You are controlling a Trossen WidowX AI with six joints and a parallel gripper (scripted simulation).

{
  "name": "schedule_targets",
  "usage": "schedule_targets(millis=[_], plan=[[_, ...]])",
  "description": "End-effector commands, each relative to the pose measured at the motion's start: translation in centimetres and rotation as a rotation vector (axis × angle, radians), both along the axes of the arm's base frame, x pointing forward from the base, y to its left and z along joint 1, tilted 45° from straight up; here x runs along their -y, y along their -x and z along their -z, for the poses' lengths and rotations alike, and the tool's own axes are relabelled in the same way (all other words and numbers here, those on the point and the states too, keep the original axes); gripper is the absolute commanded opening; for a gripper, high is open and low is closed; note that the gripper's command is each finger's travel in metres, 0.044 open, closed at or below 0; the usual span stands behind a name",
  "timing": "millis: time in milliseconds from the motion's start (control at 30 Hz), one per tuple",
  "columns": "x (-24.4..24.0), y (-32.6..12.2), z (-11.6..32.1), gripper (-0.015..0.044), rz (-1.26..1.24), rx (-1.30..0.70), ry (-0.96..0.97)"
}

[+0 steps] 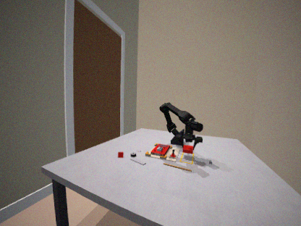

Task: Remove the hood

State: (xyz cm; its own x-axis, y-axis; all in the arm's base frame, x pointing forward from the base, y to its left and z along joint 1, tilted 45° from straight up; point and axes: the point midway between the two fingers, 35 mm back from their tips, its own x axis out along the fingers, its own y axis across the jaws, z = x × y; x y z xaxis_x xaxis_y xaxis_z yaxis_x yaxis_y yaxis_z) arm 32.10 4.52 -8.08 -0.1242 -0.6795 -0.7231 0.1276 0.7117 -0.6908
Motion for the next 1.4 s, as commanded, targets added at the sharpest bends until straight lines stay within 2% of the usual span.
schedule_targets(millis=[0,1367], plan=[[0.1,0.0,0.1,0.0,-0.006,0.001,0.002],[1.8,0.5,1.8,0.0,-0.005,0.0,0.004]])
